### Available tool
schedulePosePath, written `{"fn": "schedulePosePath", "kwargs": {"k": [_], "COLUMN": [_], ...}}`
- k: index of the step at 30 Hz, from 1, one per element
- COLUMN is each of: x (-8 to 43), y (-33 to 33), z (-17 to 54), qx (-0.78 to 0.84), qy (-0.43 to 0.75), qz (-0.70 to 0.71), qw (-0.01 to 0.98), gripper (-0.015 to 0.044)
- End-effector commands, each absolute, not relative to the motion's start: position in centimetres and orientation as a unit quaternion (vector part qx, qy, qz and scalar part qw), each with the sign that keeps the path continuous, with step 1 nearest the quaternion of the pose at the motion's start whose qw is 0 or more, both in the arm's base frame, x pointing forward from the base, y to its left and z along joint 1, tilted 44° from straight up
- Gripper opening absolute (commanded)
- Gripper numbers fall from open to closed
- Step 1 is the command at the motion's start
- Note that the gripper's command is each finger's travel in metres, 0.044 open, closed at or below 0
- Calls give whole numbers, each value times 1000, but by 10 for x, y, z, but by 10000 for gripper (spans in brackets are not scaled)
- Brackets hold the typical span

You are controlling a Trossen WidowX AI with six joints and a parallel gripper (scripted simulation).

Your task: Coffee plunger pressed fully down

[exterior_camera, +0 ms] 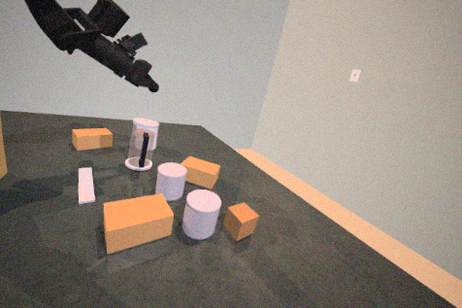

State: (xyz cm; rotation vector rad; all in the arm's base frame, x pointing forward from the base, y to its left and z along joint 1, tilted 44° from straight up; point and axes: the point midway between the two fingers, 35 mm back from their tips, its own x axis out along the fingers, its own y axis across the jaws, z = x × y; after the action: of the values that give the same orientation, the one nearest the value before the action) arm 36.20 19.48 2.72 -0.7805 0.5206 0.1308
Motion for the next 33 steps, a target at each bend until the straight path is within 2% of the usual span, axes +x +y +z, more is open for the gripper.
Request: {"fn": "schedulePosePath", "kwargs": {"k": [1,33], "x": [357,375], "y": [169,144], "z": [-1,-32], "qx": [-393,-395], "qy": [286,283], "qz": [51,50], "qw": [872,872], "gripper": [125,125]}}
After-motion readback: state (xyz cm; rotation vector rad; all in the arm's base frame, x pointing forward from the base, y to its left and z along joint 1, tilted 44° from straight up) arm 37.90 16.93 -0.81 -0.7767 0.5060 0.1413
